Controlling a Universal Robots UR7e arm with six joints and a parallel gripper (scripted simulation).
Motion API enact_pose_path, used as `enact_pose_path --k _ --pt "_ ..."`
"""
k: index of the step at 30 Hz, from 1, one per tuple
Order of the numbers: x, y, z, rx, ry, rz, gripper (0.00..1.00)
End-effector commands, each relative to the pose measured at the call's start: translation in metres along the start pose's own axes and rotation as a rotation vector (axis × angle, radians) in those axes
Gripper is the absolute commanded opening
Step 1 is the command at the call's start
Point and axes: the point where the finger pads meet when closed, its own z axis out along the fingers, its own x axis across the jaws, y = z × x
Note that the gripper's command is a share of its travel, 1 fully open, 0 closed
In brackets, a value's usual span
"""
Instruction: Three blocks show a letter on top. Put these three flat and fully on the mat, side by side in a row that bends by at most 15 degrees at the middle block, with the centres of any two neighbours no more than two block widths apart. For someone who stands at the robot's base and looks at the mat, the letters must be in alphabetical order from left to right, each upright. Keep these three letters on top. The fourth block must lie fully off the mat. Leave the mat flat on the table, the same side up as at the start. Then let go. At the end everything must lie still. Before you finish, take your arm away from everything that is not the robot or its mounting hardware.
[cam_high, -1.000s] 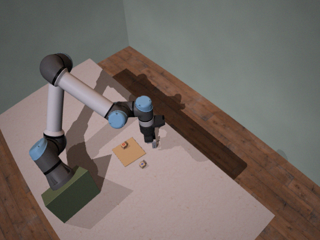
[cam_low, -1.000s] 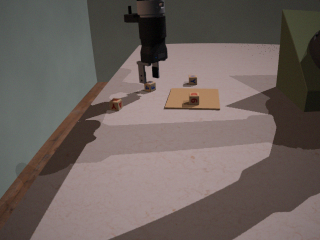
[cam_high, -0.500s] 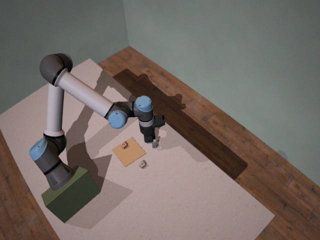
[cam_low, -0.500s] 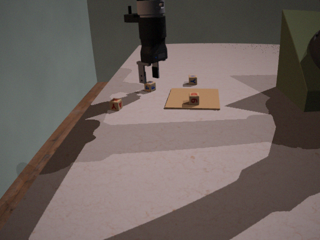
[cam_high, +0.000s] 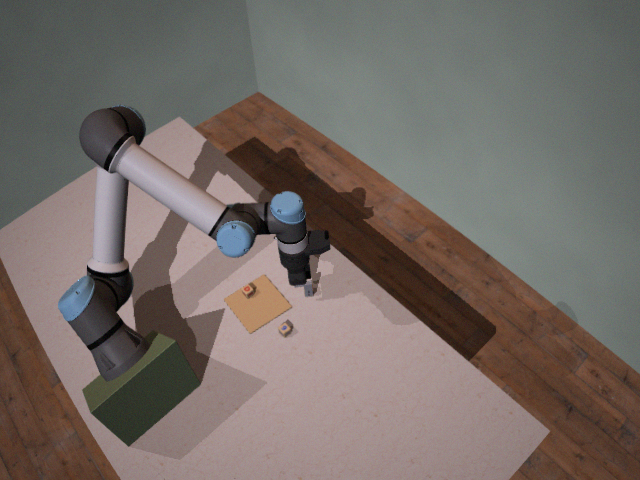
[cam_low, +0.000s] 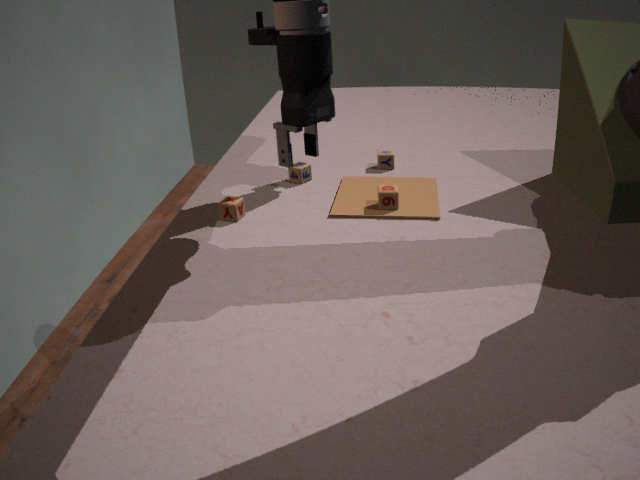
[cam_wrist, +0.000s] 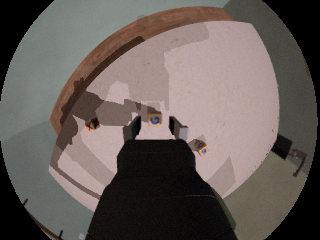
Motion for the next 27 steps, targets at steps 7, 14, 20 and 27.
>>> enact_pose_path --k 7,14,20,27 --pt "0.0 0.0 0.0 0.002 0.0 0.0 1.0" --pt "0.0 0.0 0.006 0.002 0.0 0.0 1.0" --pt "0.0 0.0 0.013 0.002 0.0 0.0 1.0" --pt "0.0 -0.001 0.026 0.002 0.0 0.0 1.0"
